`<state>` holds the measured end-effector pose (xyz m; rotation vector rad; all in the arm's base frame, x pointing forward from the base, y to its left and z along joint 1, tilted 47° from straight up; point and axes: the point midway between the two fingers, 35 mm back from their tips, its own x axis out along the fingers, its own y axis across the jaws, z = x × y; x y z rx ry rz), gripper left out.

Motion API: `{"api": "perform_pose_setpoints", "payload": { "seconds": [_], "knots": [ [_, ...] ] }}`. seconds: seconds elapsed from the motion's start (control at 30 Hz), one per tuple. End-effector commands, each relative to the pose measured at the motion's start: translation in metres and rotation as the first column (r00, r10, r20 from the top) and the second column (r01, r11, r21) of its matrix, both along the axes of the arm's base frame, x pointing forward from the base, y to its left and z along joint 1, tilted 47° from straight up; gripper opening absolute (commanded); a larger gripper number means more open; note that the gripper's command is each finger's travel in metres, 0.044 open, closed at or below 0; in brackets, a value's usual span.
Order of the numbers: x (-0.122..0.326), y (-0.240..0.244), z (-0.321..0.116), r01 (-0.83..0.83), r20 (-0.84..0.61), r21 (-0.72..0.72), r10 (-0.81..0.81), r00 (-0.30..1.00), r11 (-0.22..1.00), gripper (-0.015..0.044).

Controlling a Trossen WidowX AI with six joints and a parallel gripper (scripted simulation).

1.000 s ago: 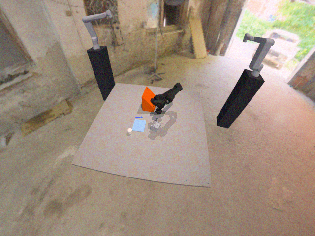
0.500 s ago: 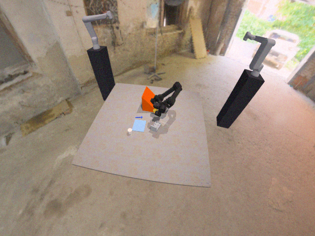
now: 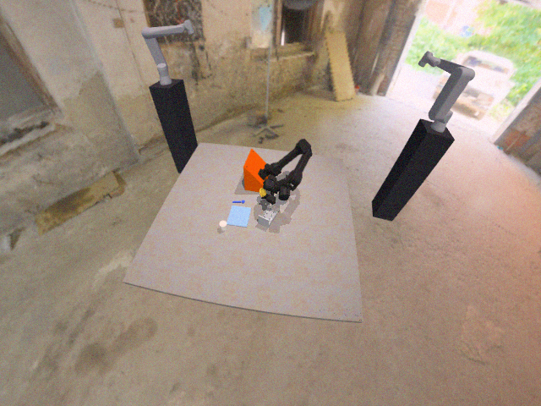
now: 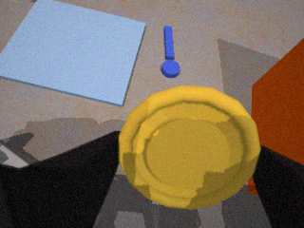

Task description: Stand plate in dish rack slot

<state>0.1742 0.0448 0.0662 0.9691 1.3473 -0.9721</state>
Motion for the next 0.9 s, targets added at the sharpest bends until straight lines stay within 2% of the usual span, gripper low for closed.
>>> {"api": "perform_pose_setpoints", "payload": {
  "seconds": [0.0,0.43,0.87],
  "knots": [
    [0.003,0.001,-0.006,-0.036,0.054,-0.071,0.04,0.998,0.997,0.0],
    [0.012,0.007,-0.017,-0.116,0.215,-0.252,0.173,0.961,0.961,0.0],
    [0.021,0.019,-0.02,-0.137,0.39,-0.39,0.298,0.871,0.91,0.0]
  ]
}}
